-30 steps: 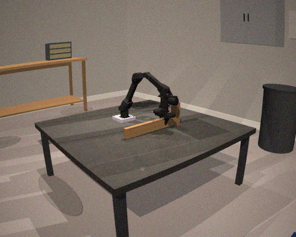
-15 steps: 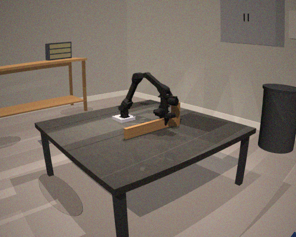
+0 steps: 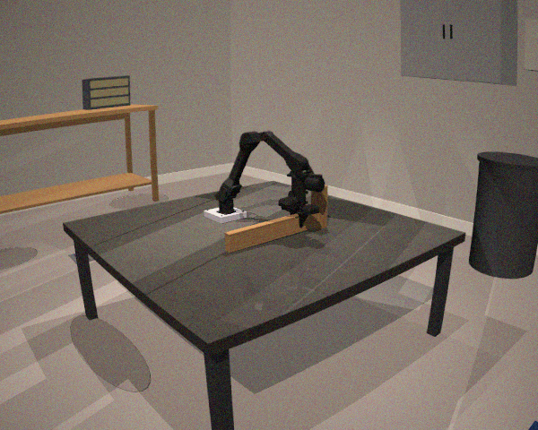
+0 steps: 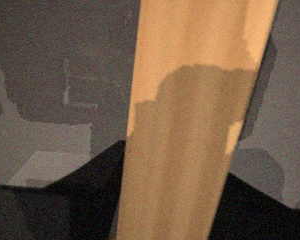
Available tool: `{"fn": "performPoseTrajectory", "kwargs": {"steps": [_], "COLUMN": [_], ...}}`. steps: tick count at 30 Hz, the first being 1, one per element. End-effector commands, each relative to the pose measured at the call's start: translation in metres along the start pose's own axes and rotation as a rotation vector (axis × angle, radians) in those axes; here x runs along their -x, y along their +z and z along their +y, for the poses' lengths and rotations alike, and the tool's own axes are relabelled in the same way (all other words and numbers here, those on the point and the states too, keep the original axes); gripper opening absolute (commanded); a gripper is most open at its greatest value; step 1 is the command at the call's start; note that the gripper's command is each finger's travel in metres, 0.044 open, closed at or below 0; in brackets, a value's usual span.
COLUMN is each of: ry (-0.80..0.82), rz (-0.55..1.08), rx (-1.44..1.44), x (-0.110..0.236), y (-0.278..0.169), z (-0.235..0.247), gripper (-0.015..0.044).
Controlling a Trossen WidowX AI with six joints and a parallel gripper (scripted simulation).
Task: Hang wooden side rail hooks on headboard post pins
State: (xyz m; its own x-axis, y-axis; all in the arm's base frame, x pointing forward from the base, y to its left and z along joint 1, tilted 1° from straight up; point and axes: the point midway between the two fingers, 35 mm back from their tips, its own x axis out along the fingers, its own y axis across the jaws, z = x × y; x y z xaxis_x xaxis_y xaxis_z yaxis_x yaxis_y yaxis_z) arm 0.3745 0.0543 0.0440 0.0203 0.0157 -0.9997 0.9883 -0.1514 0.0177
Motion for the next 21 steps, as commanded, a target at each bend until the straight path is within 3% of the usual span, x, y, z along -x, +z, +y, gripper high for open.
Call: {"fn": "performPoseTrajectory", "kwargs": {"steps": [1, 3, 16, 20, 21], "ry": [0.004, 0.004, 0.0, 0.002, 0.003], "rz": [0.007, 0.007, 0.0, 0.004, 0.005], "rx": [0.001, 0.001, 0.0, 0.001, 0.001], "x": [-0.001, -0.002, 0.001, 0.023, 0.029], "y": [-0.001, -0.001, 0.0, 0.0, 0.0], "z": [0.001, 0.001, 0.0, 0.0, 0.0], "gripper": [0.0, 0.0, 0.0341, 0.044, 0.044]}}
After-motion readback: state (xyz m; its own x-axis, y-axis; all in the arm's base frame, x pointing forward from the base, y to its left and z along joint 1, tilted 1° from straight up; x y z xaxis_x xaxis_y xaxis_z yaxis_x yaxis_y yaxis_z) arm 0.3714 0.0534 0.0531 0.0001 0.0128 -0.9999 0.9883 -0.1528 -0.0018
